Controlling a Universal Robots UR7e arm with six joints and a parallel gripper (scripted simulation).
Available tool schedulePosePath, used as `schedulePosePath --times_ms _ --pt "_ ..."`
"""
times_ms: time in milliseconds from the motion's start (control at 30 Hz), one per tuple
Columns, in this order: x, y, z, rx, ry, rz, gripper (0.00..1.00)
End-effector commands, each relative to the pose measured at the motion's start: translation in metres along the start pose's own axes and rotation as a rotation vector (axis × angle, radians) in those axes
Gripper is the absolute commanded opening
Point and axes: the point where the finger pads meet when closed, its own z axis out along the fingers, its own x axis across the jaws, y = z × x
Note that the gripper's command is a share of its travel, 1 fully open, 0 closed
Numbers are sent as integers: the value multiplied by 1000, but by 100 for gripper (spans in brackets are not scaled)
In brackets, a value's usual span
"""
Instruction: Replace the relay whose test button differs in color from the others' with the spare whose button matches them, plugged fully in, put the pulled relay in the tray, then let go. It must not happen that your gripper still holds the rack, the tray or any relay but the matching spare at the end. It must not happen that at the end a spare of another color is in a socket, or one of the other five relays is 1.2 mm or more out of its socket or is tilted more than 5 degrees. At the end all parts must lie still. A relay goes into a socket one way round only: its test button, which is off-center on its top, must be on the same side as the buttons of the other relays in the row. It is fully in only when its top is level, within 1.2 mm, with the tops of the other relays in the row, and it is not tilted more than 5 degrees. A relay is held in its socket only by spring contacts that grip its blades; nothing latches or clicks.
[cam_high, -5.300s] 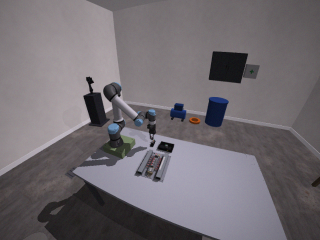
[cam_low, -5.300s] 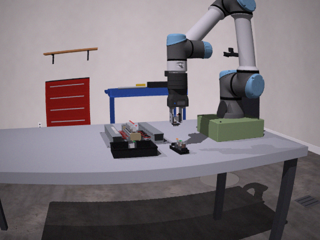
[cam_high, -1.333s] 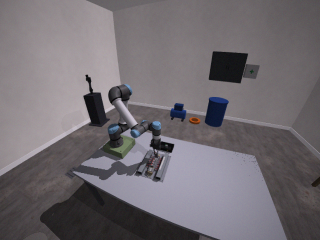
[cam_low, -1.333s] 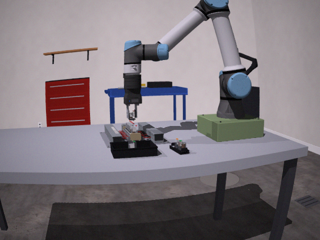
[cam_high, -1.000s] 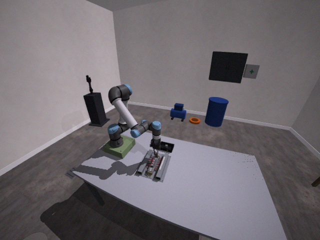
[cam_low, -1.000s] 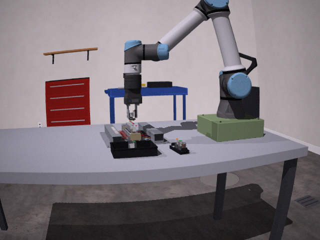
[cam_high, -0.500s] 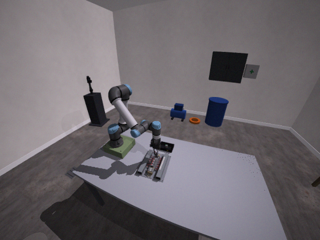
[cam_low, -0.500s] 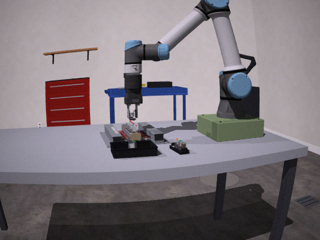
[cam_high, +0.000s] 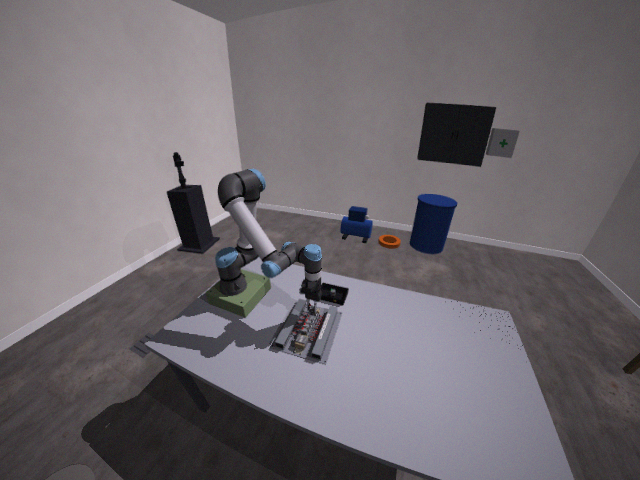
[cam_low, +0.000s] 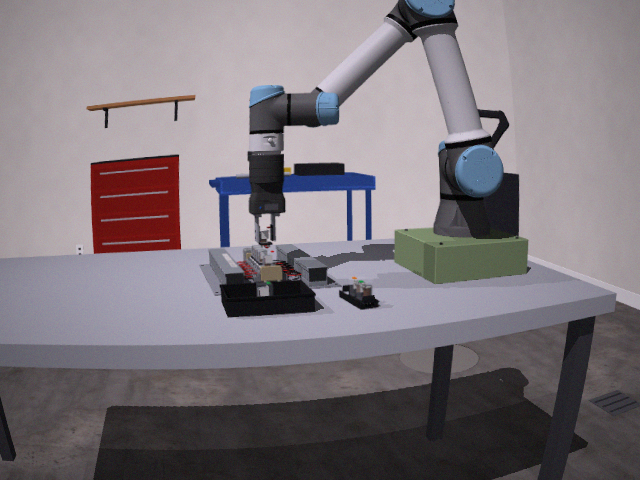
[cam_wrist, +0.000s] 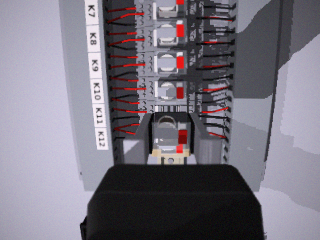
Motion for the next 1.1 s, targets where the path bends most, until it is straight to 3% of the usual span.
schedulePosePath --times_ms 0,167,1067 --pt "-1 0 0 0 -2 0 0" --pt "0 0 12 0 -2 0 0" --pt "0 1 23 0 -2 0 0"
